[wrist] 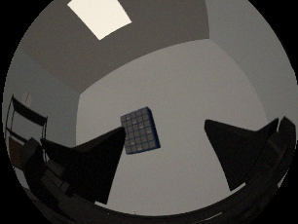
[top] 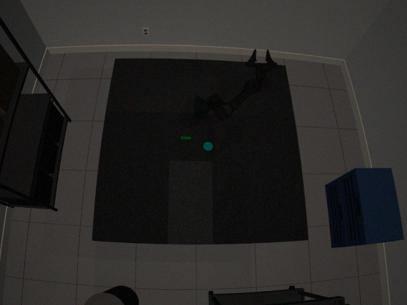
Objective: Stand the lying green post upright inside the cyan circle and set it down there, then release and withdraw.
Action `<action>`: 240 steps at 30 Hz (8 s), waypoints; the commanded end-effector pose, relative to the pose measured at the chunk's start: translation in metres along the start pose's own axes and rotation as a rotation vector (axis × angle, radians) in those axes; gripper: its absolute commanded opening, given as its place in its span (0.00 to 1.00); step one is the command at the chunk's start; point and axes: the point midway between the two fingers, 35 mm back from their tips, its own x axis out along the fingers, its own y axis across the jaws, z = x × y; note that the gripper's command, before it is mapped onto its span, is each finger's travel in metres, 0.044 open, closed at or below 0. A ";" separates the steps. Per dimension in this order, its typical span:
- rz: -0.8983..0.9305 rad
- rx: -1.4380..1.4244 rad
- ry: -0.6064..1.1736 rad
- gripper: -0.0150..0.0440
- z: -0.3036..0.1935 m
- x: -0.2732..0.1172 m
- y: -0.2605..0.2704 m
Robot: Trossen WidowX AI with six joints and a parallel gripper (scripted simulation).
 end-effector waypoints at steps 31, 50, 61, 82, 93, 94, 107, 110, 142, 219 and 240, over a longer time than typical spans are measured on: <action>-0.777 -0.308 0.822 0.65 -0.116 -0.161 -0.193; -1.240 -0.323 1.372 0.65 -0.087 -0.372 -0.201; -1.482 -0.219 1.660 0.65 -0.044 -0.481 -0.140; -1.723 0.249 2.002 0.65 0.005 -0.591 0.060; -1.784 0.534 2.007 0.65 0.008 -0.591 0.174; -1.788 0.558 2.001 0.65 0.008 -0.590 0.184; -1.840 0.795 1.853 0.65 -0.012 -0.549 0.295; -1.852 0.825 1.805 0.65 -0.019 -0.536 0.316; -1.970 0.713 1.427 0.65 -0.130 -0.463 0.400; -2.195 0.835 1.159 0.29 -0.080 -0.426 0.391; -2.509 1.018 0.640 0.29 -0.059 -0.434 0.368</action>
